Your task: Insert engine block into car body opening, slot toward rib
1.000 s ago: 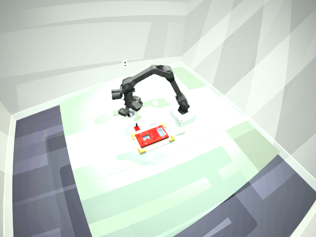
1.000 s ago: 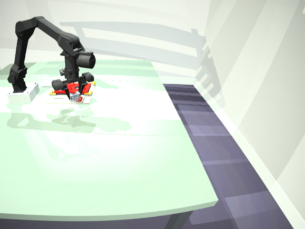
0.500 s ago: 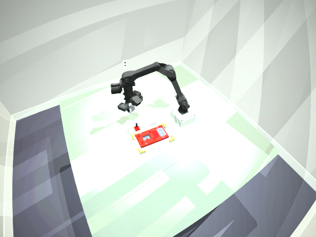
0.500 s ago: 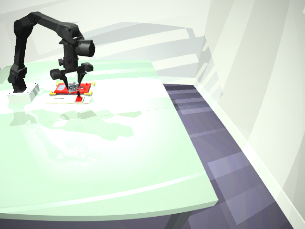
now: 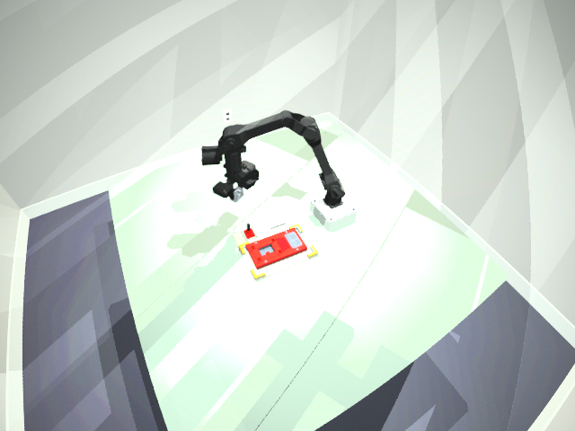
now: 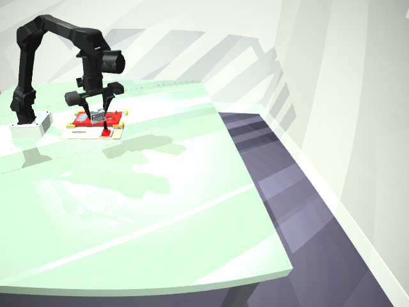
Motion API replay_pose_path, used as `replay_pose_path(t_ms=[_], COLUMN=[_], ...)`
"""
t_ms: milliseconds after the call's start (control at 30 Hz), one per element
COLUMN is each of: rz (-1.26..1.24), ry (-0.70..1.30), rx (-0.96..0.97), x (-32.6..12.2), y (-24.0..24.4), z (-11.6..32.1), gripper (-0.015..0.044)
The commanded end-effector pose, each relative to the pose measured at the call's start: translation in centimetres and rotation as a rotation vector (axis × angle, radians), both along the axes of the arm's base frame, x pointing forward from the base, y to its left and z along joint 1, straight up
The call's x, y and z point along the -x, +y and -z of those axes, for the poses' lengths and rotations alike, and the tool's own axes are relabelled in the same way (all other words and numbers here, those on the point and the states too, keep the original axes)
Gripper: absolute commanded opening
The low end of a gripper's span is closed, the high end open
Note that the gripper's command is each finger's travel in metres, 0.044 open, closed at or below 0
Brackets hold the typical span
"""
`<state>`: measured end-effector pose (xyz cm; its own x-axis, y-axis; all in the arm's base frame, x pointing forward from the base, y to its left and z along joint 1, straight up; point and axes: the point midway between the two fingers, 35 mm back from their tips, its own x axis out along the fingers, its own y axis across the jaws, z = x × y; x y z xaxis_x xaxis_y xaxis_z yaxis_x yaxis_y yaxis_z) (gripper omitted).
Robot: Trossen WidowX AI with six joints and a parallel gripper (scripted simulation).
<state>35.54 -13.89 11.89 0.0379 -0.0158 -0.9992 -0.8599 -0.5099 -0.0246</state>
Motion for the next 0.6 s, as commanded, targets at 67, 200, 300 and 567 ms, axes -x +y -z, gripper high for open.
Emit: replay_pose_path(t_ms=[67, 200, 300, 567], rz=[-0.004, -0.004, -0.003, -0.005], ry=[0.009, -0.003, -0.013, -0.106], rx=[-0.001, 0.018, 0.035, 0.203], x=[0.18, 0.16, 0.17, 0.38], y=[-0.53, -0.36, -0.25, 0.29], z=[0.80, 0.54, 0.43, 0.69], gripper=[0.0000, 0.0000, 0.0000, 0.0000])
